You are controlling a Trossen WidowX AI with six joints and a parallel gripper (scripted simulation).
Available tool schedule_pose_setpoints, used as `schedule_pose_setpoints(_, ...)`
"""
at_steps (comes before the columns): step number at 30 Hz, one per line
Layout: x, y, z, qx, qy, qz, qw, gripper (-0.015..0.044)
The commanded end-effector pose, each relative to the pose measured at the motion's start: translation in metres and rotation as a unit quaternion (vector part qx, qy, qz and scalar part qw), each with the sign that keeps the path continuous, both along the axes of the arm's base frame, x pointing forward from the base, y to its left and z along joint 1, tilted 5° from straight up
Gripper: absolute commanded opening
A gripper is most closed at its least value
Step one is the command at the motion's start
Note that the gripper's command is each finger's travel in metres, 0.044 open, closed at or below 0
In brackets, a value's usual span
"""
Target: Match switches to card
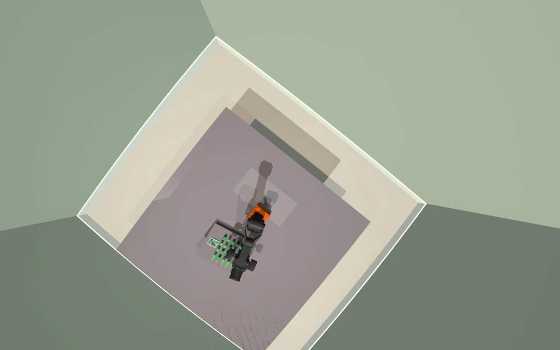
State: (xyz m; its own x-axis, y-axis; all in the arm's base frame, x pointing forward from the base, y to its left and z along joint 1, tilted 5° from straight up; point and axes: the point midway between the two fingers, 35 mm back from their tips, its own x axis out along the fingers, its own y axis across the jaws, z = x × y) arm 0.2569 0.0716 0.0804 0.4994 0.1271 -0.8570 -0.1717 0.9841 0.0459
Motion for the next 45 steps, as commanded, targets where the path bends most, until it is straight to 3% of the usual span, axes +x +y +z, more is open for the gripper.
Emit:
schedule_pose_setpoints(1, 0.0005, -0.0005, -0.0001, -0.001, -0.001, -0.002, 1.000, 0.0000)
schedule_pose_setpoints(45, 0.0029, 0.0001, -0.0046, -0.001, -0.001, -0.002, 1.000, 0.0000)
